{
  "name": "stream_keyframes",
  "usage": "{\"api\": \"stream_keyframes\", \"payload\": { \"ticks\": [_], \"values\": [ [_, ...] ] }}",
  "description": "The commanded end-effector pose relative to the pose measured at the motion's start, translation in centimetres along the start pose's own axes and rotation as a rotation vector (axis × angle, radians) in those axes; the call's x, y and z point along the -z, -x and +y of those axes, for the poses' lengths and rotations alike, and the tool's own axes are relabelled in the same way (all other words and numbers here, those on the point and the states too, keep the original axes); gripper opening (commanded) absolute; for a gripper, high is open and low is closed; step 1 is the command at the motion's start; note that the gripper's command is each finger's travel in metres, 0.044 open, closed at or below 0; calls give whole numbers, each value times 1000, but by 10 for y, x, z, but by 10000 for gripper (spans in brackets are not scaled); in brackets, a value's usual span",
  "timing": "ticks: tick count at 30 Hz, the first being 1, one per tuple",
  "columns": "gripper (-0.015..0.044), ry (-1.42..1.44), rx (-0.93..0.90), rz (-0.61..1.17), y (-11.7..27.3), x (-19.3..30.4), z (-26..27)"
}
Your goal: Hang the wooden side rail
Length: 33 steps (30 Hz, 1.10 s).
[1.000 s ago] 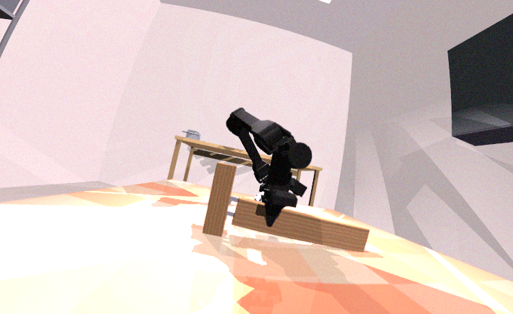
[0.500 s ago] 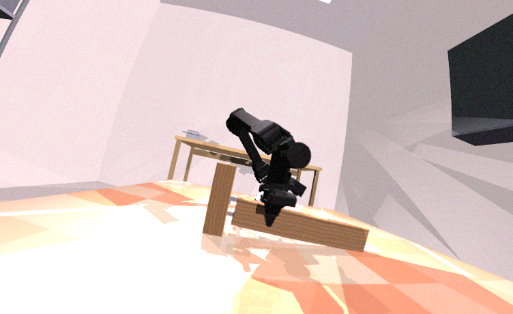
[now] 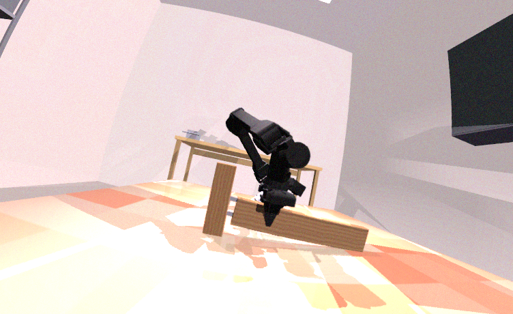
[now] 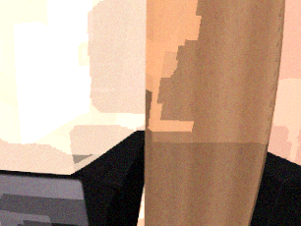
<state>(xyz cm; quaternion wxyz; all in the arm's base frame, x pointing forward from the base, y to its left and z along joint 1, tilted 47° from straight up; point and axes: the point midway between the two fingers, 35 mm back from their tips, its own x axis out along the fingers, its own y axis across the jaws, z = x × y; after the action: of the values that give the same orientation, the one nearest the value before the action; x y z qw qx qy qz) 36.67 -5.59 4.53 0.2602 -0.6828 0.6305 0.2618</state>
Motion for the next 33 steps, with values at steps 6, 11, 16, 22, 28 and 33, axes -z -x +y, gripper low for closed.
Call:
{"api": "stream_keyframes", "payload": {
  "ticks": [6,11,16,22,28,33],
  "values": [
    [0,3,11,-2,4,2,-1],
    [0,3,11,-2,4,2,-1],
    [0,3,11,-2,4,3,-1],
    [0,3,11,-2,4,3,-1],
    [0,3,11,-2,4,4,-1],
    [0,3,11,-2,4,4,-1]
  ]
}}
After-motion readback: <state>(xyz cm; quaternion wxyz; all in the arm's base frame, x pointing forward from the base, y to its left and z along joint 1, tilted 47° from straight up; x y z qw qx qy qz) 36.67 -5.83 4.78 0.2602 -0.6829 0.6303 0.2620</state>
